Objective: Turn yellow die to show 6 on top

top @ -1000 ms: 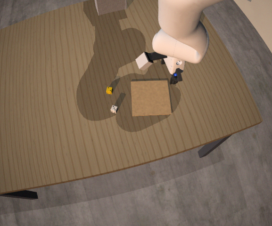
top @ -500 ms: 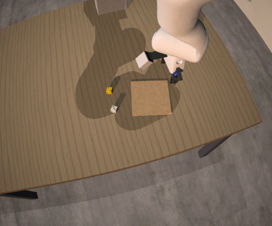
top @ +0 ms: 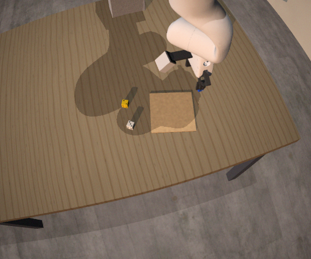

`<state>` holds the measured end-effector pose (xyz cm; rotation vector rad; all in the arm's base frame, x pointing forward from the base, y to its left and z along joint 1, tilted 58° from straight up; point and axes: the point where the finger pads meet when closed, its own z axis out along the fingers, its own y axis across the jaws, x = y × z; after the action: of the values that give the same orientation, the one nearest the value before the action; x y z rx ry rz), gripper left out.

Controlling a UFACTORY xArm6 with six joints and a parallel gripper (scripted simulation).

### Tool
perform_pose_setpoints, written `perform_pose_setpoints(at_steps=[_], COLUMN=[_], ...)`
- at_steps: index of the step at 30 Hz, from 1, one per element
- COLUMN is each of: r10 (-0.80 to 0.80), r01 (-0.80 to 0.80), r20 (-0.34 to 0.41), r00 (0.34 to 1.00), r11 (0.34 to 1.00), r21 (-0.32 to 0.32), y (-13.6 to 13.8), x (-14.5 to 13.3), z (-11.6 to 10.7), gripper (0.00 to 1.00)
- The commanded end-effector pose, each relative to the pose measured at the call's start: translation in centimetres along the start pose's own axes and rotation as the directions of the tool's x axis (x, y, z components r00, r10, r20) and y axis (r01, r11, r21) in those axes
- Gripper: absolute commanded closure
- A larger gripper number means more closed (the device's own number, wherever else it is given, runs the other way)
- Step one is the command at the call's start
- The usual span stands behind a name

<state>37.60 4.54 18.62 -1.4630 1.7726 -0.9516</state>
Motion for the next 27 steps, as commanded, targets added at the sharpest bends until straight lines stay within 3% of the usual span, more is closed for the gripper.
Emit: perform_pose_setpoints(at_steps=[1,27], r10=[-0.001,-0.001], r01=[0.001,0.001], r20=[-0.006,-0.007], r00=[1.000,1.000], r11=[1.000,1.000], r21=[-0.003,-0.002], y=[0.0,-0.1], x=[0.0,0.0], z=[-1.4,-6.0], gripper=[0.00,0.00])
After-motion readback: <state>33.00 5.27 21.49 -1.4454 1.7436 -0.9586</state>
